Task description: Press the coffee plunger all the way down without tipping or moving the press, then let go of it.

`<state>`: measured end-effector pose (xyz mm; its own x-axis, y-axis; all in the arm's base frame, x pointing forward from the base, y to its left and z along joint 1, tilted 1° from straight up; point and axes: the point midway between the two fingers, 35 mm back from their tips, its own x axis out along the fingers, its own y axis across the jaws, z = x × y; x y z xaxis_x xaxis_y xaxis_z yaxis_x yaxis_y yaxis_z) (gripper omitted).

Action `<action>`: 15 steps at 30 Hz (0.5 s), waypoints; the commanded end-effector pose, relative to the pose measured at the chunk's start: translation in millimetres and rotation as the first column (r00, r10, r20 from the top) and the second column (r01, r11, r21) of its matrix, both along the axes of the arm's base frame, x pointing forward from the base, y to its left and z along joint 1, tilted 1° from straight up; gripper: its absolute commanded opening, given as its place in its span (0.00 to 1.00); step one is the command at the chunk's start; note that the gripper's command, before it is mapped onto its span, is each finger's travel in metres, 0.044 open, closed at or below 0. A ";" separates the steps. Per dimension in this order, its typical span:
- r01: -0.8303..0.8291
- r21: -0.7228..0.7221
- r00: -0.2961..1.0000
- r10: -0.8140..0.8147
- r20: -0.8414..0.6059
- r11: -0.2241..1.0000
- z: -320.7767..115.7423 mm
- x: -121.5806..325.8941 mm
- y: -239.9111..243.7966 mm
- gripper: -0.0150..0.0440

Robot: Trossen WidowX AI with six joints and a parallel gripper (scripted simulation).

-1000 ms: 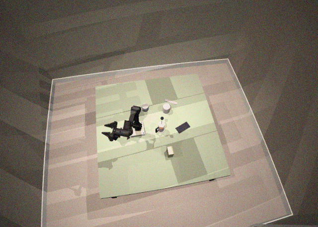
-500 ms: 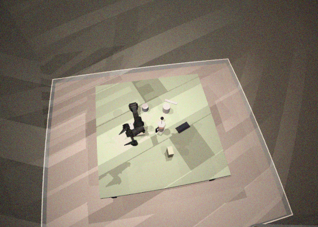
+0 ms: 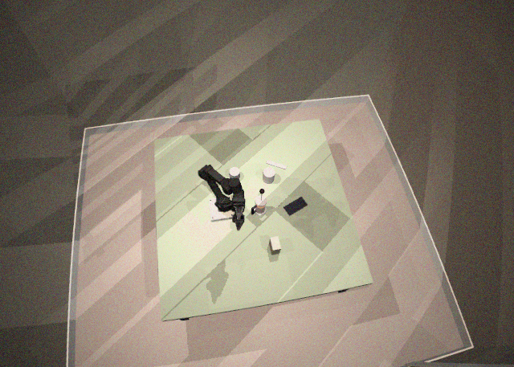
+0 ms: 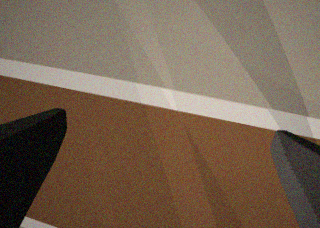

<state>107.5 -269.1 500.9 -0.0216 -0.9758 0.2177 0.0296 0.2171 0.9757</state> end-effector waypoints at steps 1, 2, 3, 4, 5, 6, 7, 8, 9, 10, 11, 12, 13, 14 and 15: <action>-0.270 0.119 0.861 0.295 -0.415 0.956 -31.1 62.4 42.8 1.00; -0.305 0.135 0.818 0.332 -0.470 0.943 -35.8 69.5 50.6 1.00; -0.341 0.151 0.772 0.368 -0.519 0.928 -40.4 76.5 58.9 1.00; -0.376 0.167 0.721 0.401 -0.565 0.911 -45.1 82.9 67.5 1.00; -0.411 0.182 0.667 0.431 -0.608 0.893 -49.9 88.9 76.5 1.00; -0.445 0.198 0.608 0.457 -0.649 0.874 -54.8 94.3 85.7 1.00; -0.477 0.214 0.547 0.479 -0.687 0.852 -59.8 99.2 95.1 1.00; -0.509 0.229 0.483 0.496 -0.722 0.830 -64.9 103.5 104.7 1.00; -0.540 0.245 0.416 0.508 -0.754 0.805 -70.1 107.3 114.6 1.00; -0.570 0.261 0.348 0.516 -0.783 0.779 -75.4 110.5 124.7 1.00; -0.598 0.277 0.276 0.518 -0.810 0.752 -80.8 113.0 134.9 1.00; -0.625 0.293 0.205 0.514 -0.833 0.724 -86.3 115.0 145.2 1.00; -0.651 0.309 0.135 0.506 -0.852 0.693 -91.8 116.4 155.6 1.00; -0.676 0.324 0.065 0.492 -0.868 0.662 -97.3 117.2 166.0 1.00; -0.699 0.340 -0.003 0.473 -0.881 0.629 -102.8 117.3 176.4 1.00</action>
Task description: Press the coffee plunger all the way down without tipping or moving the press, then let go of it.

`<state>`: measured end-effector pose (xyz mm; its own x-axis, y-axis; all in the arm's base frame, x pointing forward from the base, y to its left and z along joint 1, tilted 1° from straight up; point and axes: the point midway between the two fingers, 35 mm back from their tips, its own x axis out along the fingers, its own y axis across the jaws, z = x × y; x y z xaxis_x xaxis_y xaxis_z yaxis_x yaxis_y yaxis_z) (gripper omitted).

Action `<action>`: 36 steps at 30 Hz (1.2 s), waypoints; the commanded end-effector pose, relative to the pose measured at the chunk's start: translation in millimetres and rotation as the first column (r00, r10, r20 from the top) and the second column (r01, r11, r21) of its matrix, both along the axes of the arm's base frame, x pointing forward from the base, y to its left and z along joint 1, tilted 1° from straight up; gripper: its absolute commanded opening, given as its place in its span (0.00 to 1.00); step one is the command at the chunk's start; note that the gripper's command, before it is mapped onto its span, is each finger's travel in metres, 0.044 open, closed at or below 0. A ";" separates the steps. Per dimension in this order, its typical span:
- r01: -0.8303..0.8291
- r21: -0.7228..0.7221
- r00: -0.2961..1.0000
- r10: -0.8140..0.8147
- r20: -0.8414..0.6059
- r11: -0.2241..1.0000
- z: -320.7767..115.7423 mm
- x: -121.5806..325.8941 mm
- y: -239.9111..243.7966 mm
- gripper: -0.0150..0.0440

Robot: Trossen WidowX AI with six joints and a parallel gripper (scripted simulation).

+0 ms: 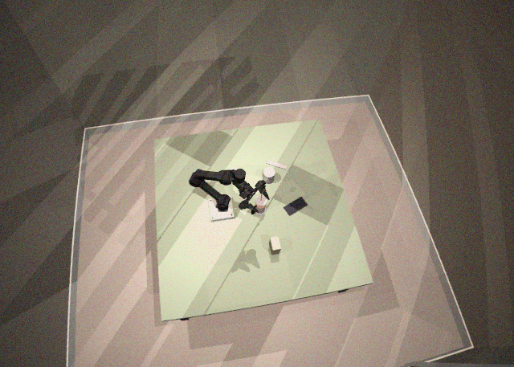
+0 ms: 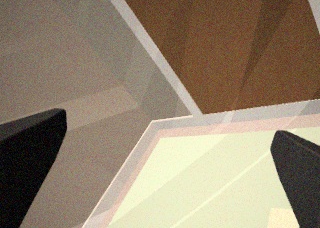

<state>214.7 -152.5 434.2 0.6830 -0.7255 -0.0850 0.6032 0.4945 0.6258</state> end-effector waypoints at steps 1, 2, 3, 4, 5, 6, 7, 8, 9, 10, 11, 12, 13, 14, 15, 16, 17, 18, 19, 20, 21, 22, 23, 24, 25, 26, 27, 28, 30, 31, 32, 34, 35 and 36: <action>-0.397 -0.079 0.867 0.345 -0.359 0.914 -41.7 9.7 70.1 1.00; -0.455 -0.084 0.828 0.387 -0.405 0.886 -47.4 8.5 80.4 1.00; -0.513 -0.088 0.785 0.426 -0.449 0.854 -53.1 6.7 90.6 1.00; -0.569 -0.089 0.739 0.461 -0.492 0.817 -58.8 4.3 100.6 1.00; -0.624 -0.089 0.688 0.492 -0.533 0.776 -64.5 1.2 110.4 1.00; -0.677 -0.088 0.635 0.519 -0.572 0.731 -70.2 -2.5 119.9 1.00; -0.727 -0.084 0.579 0.542 -0.609 0.682 -75.9 -6.9 129.1 1.00; -0.774 -0.078 0.521 0.561 -0.644 0.629 -81.7 -11.8 137.9 1.00; -0.818 -0.071 0.461 0.575 -0.677 0.571 -87.4 -17.4 146.4 1.00; -0.843 -0.066 0.423 0.581 -0.696 0.534 -90.9 -21.1 151.3 1.00; -0.857 -0.062 0.400 0.584 -0.706 0.512 -92.9 -23.5 153.9 1.00; -0.862 -0.061 0.392 0.585 -0.710 0.503 -93.7 -24.4 154.5 1.00; -0.862 -0.061 0.392 0.585 -0.710 0.504 -95.3 -24.5 154.5 1.00; -0.861 -0.061 0.392 0.584 -0.710 0.504 -98.0 -24.5 154.4 1.00; -0.861 -0.061 0.393 0.584 -0.710 0.505 -102.2 -24.5 154.3 1.00; -0.860 -0.061 0.394 0.583 -0.710 0.507 -108.1 -24.5 154.1 1.00; -0.859 -0.061 0.395 0.583 -0.710 0.508 -114.5 -24.5 153.8 1.00; -0.858 -0.061 0.396 0.582 -0.710 0.510 -122.0 -24.5 153.5 1.00; -0.857 -0.061 0.398 0.581 -0.710 0.512 -130.4 -24.5 153.0 1.00; -0.856 -0.061 0.399 0.580 -0.710 0.514 -139.8 -24.4 152.5 1.00; -0.855 -0.061 0.400 0.579 -0.710 0.516 -147.6 -24.4 151.8 1.00; -0.852 -0.061 0.404 0.577 -0.710 0.520 -150.8 -24.5 151.5 1.00; -0.850 -0.062 0.406 0.575 -0.710 0.524 -153.0 -24.6 151.1 1.00; -0.848 -0.062 0.408 0.574 -0.710 0.527 -153.4 -24.7 150.7 1.00; -0.847 -0.062 0.409 0.573 -0.710 0.528 -153.1 -24.7 150.5 1.00; -0.847 -0.062 0.409 0.573 -0.710 0.528 -152.9 -24.8 150.4 1.00; -0.847 -0.062 0.409 0.573 -0.710 0.528 -152.7 -24.9 150.3 1.00; -0.847 -0.062 0.409 0.573 -0.710 0.528 -152.9 -24.6 150.3 1.00; -0.847 -0.062 0.409 0.573 -0.710 0.528 -153.4 -23.4 150.3 1.00; -0.847 -0.062 0.409 0.573 -0.710 0.528 -153.9 -22.5 150.2 1.00; -0.847 -0.062 0.409 0.573 -0.710 0.528 -154.4 -21.3 150.2 1.00; -0.847 -0.062 0.410 0.573 -0.710 0.528 -155.8 -18.5 150.2 1.00; -0.847 -0.062 0.410 0.573 -0.710 0.528 -156.6 -17.1 150.1 1.00; -0.847 -0.062 0.410 0.573 -0.710 0.528 -157.3 -15.6 150.1 1.00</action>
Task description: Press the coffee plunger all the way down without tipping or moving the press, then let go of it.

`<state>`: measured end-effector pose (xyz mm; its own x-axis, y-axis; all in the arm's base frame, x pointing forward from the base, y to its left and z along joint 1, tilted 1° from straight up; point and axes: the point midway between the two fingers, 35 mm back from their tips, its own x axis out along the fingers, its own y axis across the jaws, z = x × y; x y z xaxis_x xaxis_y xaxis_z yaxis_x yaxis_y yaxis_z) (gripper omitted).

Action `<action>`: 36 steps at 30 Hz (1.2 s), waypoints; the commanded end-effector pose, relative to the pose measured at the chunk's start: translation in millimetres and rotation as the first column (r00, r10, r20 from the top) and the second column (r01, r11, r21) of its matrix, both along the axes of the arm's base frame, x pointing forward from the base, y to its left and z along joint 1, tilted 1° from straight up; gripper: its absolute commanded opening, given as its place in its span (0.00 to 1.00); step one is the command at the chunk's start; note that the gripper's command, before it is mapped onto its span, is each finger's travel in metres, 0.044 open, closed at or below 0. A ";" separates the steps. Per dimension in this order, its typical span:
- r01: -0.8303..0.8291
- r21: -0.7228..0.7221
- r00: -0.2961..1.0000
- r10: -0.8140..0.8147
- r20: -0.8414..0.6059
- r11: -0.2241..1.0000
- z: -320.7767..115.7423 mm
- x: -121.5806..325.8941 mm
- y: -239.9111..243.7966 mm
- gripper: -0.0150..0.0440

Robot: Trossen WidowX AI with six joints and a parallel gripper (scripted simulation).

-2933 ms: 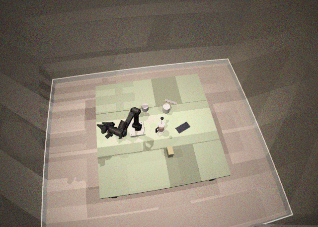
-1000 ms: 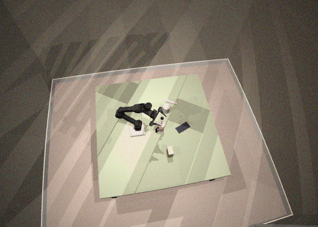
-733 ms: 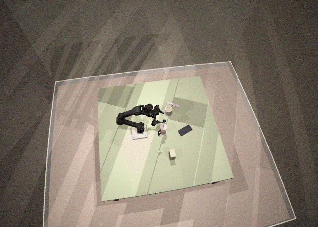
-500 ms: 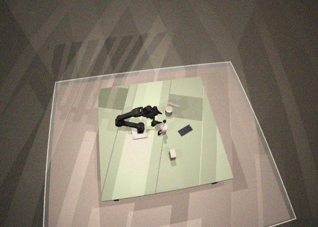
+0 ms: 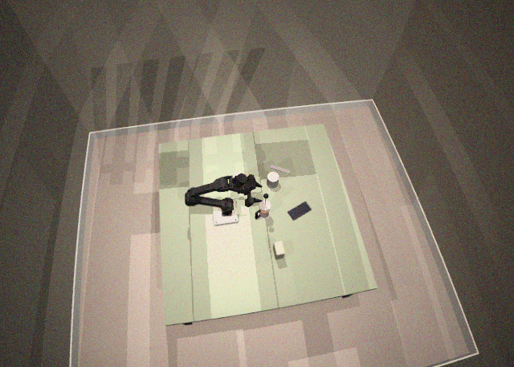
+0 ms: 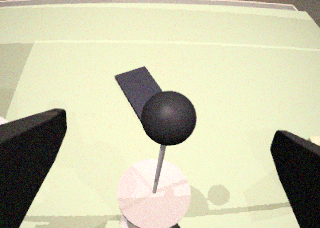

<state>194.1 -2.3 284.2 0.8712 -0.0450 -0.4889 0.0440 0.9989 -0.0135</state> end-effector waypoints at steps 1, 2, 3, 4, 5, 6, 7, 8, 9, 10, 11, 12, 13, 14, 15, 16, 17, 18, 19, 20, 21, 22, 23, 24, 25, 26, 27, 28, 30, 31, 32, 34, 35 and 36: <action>-0.003 -0.006 1.000 0.003 -0.012 1.000 -8.2 6.4 -0.1 1.00; -0.003 -0.006 1.000 0.003 -0.012 1.000 -9.0 7.8 -0.2 1.00; -0.003 -0.006 1.000 0.003 -0.012 1.000 -9.7 9.3 -0.3 1.00; -0.002 -0.006 1.000 0.002 -0.012 1.000 -10.5 10.7 -0.3 1.00; -0.002 -0.006 1.000 0.002 -0.012 1.000 -11.3 12.1 -0.4 1.00; -0.002 -0.006 1.000 0.002 -0.011 1.000 -12.1 13.5 -0.5 1.00; -0.002 -0.006 1.000 0.002 -0.011 1.000 -12.9 14.9 -0.6 1.00; -0.002 -0.006 1.000 0.002 -0.011 1.000 -13.7 16.3 -0.7 1.00; -0.002 -0.006 1.000 0.002 -0.011 1.000 -14.6 17.7 -0.8 1.00; -0.002 -0.006 1.000 0.002 -0.011 1.000 -15.4 19.0 -0.9 1.00; -0.002 -0.006 1.000 0.001 -0.011 1.000 -16.2 20.4 -1.0 1.00; -0.001 -0.006 1.000 0.001 -0.011 1.000 -17.1 21.7 -1.2 1.00; -0.001 -0.006 1.000 0.001 -0.011 1.000 -18.0 23.1 -1.3 1.00; -0.001 -0.006 1.000 0.001 -0.010 1.000 -18.8 24.4 -1.5 1.00; -0.001 -0.006 1.000 0.001 -0.010 1.000 -19.7 25.7 -1.6 1.00; -0.001 -0.006 1.000 0.001 -0.010 1.000 -20.6 27.0 -1.8 1.00; 0.000 -0.006 1.000 0.000 -0.010 1.000 -21.5 28.4 -1.9 1.00; 0.000 -0.006 1.000 0.000 -0.010 1.000 -22.2 29.4 -2.1 1.00; 0.000 -0.006 1.000 0.000 -0.010 1.000 -22.7 30.0 -2.1 1.00; 0.000 -0.006 1.000 0.000 -0.010 1.000 -22.8 30.2 -2.2 1.00; 0.000 -0.006 1.000 0.000 -0.010 1.000 -22.8 30.2 -2.2 0.96; 0.000 -0.006 1.000 0.000 -0.010 1.000 -22.8 30.2 -2.2 0.91; 0.000 -0.006 1.000 0.000 -0.010 1.000 -22.8 30.2 -2.2 0.87; 0.000 -0.006 1.000 0.000 -0.010 1.000 -22.8 30.2 -2.2 0.82; 0.000 -0.006 1.000 0.000 -0.010 1.000 -22.8 30.2 -2.2 0.78; 0.000 -0.006 1.000 0.000 -0.010 1.000 -22.8 30.2 -2.2 0.73; 0.000 -0.006 1.000 0.000 -0.010 1.000 -22.8 30.2 -2.2 0.69; 0.000 -0.006 1.000 0.000 -0.010 1.000 -22.8 30.2 -2.2 0.64; 0.000 -0.006 1.000 0.000 -0.010 1.000 -22.8 30.2 -2.2 0.56; 0.000 -0.006 1.000 0.000 -0.010 1.000 -22.8 30.2 -2.2 0.51; 0.000 -0.006 1.000 0.000 -0.010 1.000 -22.8 30.2 -2.2 0.47; 0.000 -0.006 1.000 0.000 -0.010 1.000 -22.8 30.2 -2.2 0.46; 0.000 -0.006 1.000 0.000 -0.010 1.000 -22.8 30.2 -2.2 0.46; 0.000 -0.006 1.000 0.000 -0.010 1.000 -22.8 30.2 -2.2 0.46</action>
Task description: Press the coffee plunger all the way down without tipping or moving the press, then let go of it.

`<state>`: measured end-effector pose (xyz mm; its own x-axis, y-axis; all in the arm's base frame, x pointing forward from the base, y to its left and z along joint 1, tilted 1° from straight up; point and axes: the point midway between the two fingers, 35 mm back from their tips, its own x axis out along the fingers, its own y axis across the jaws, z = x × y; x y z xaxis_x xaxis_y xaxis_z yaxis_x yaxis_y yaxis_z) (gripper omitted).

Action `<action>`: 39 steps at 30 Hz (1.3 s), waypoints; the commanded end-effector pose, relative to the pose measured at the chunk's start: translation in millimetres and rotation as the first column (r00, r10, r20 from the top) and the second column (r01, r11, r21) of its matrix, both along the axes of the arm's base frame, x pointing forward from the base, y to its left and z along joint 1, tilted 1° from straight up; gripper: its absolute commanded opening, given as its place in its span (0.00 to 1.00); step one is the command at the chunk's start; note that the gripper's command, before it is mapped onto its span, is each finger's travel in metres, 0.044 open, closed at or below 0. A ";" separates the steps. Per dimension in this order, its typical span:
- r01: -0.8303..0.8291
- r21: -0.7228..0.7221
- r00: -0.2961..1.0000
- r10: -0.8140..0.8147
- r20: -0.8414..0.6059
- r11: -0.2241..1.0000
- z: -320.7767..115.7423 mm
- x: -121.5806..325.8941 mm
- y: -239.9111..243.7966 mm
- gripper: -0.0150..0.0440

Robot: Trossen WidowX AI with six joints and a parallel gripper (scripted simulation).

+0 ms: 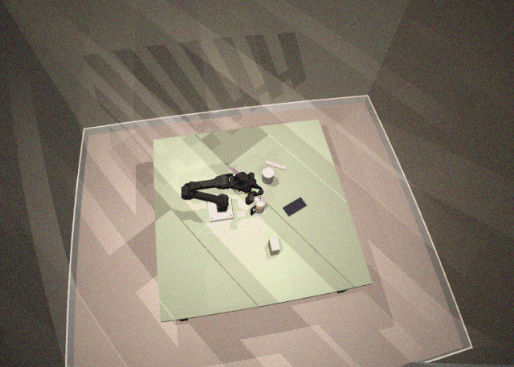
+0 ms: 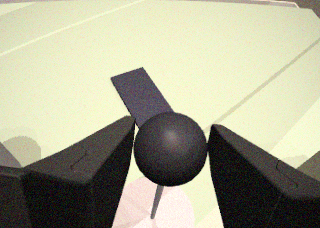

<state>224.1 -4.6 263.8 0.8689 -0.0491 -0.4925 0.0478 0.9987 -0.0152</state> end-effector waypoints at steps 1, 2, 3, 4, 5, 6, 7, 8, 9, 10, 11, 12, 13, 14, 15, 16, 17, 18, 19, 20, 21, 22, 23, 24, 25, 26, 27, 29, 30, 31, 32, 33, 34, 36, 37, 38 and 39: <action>-0.004 -0.004 1.000 0.004 -0.006 1.000 -2.4 0.2 0.2 0.46; -0.004 -0.004 1.000 0.004 -0.006 1.000 -2.4 0.2 0.2 0.46; -0.004 -0.004 1.000 0.004 -0.006 1.000 -2.4 0.2 0.2 0.46; -0.004 -0.004 1.000 0.004 -0.006 1.000 -2.4 0.2 0.2 0.46; -0.004 -0.004 1.000 0.004 -0.006 1.000 -2.4 0.2 0.2 0.46; -0.004 -0.004 1.000 0.004 -0.006 1.000 -2.4 0.2 0.2 0.46; -0.004 -0.004 1.000 0.004 -0.006 1.000 -2.6 0.2 0.2 0.46; -0.004 -0.004 1.000 0.004 -0.006 1.000 -3.1 0.3 0.2 0.46; -0.004 -0.004 1.000 0.004 -0.006 1.000 -3.8 0.3 0.1 0.46; -0.004 -0.004 1.000 0.004 -0.006 1.000 -4.8 0.4 0.1 0.46; -0.004 -0.004 1.000 0.004 -0.006 1.000 -6.0 0.5 0.1 0.46; -0.004 -0.004 1.000 0.004 -0.006 1.000 -7.5 0.6 0.1 0.46; -0.004 -0.004 1.000 0.004 -0.006 1.000 -9.0 0.7 0.0 0.46; -0.004 -0.004 1.000 0.004 -0.006 1.000 -10.5 0.8 0.0 0.46; -0.004 -0.004 1.000 0.004 -0.006 1.000 -12.0 0.9 0.0 0.46; -0.004 -0.004 1.000 0.004 -0.006 1.000 -13.5 1.0 0.0 0.46; -0.004 -0.004 1.000 0.004 -0.006 1.000 -15.1 1.1 -0.1 0.46; -0.004 -0.004 1.000 0.004 -0.006 1.000 -16.6 1.2 -0.1 0.46; -0.004 -0.004 1.000 0.004 -0.006 1.000 -18.1 1.2 -0.1 0.46; -0.004 -0.004 1.000 0.004 -0.006 1.000 -19.7 1.3 -0.2 0.46; -0.004 -0.004 1.000 0.004 -0.005 1.000 -21.2 1.4 -0.2 0.46; -0.004 -0.004 1.000 0.004 -0.005 1.000 -22.7 1.5 -0.2 0.46; -0.004 -0.004 1.000 0.004 -0.005 1.000 -24.3 1.6 -0.3 0.46; -0.004 -0.004 1.000 0.004 -0.005 1.000 -25.8 1.7 -0.3 0.46; -0.004 -0.004 1.000 0.004 -0.005 1.000 -27.4 1.8 -0.3 0.46; -0.004 -0.004 1.000 0.004 -0.005 1.000 -28.9 1.9 -0.4 0.46; -0.004 -0.004 1.000 0.004 -0.005 1.000 -30.5 1.9 -0.4 0.46; -0.004 -0.004 1.000 0.004 -0.005 1.000 -33.6 2.1 -0.5 0.46; -0.004 -0.004 1.000 0.004 -0.005 1.000 -35.1 2.2 -0.5 0.46; -0.004 -0.004 1.000 0.004 -0.005 1.000 -36.7 2.2 -0.5 0.46; -0.004 -0.004 1.000 0.004 -0.005 1.000 -38.2 2.3 -0.6 0.46; -0.004 -0.004 1.000 0.004 -0.005 1.000 -39.8 2.4 -0.6 0.46; -0.004 -0.004 1.000 0.004 -0.005 1.000 -41.4 2.5 -0.7 0.46; -0.004 -0.004 1.000 0.004 -0.005 1.000 -44.5 2.6 -0.7 0.46; -0.004 -0.005 1.000 0.004 -0.005 1.000 -46.1 2.7 -0.8 0.46; -0.004 -0.005 1.000 0.004 -0.005 1.000 -47.7 2.7 -0.8 0.46; -0.004 -0.005 1.000 0.004 -0.005 1.000 -49.3 2.8 -0.9 0.46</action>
<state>225.6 -5.3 245.8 0.9020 -0.0484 -0.4290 0.0482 0.9988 -0.0113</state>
